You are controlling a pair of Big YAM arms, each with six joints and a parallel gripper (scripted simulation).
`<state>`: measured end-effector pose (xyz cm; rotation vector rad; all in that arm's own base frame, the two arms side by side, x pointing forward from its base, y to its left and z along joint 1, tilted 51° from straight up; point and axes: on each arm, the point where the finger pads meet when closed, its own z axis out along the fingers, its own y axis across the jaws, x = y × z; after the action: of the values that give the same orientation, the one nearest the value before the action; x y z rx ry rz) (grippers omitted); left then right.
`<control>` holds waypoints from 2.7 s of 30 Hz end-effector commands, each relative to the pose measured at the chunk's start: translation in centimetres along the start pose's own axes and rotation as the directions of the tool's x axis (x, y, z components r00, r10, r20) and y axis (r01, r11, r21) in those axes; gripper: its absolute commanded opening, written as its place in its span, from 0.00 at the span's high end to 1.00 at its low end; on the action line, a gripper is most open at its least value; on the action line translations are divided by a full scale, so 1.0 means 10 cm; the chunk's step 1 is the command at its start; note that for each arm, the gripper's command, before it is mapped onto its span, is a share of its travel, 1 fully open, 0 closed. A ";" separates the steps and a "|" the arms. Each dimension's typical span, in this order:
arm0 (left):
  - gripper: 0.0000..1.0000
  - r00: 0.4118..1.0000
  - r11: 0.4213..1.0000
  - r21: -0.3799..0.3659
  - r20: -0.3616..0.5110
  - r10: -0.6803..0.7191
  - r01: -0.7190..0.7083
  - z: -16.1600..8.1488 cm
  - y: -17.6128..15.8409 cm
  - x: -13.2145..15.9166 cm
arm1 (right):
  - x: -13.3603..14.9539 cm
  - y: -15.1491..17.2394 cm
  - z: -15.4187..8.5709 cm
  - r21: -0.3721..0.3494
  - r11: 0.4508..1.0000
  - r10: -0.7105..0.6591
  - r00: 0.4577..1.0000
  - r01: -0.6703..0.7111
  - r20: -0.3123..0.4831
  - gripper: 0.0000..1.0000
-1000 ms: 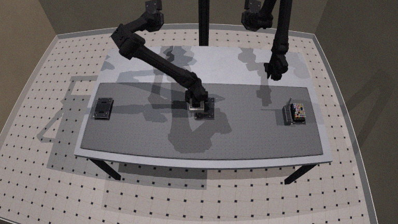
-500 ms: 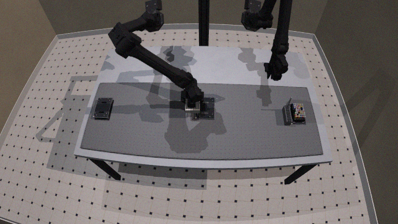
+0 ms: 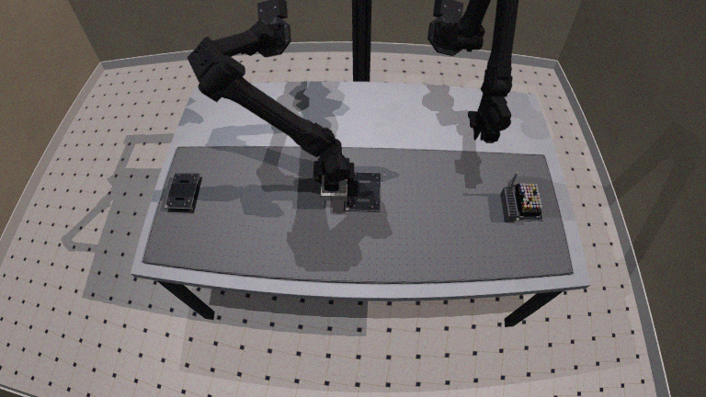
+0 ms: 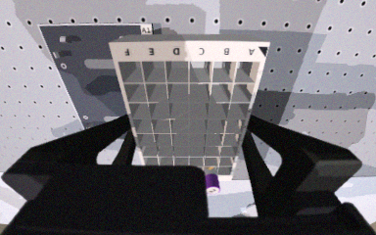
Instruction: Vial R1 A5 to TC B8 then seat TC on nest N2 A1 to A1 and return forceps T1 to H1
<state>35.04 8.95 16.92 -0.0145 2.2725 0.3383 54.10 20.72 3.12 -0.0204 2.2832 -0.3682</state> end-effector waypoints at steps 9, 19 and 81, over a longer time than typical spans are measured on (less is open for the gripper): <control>0.77 1.000 1.000 -0.006 0.012 -0.015 0.015 -0.02 0.03 -0.07 | -0.14 -0.23 -0.07 -0.005 1.000 0.005 1.000 -0.005 0.024 1.00; 0.77 1.000 1.000 -0.006 0.012 -0.015 0.015 -0.02 0.03 -0.07 | -0.14 -0.33 -0.09 -0.009 1.000 0.000 1.000 0.000 0.026 1.00; 0.77 1.000 1.000 -0.006 0.012 -0.015 0.015 -0.02 0.03 -0.07 | -0.16 -1.29 -0.08 -0.001 1.000 0.000 1.000 0.000 0.025 1.00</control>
<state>35.04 8.95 16.92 -0.0145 2.2725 0.3383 53.15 9.51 6.58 -0.0239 2.2870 -0.3641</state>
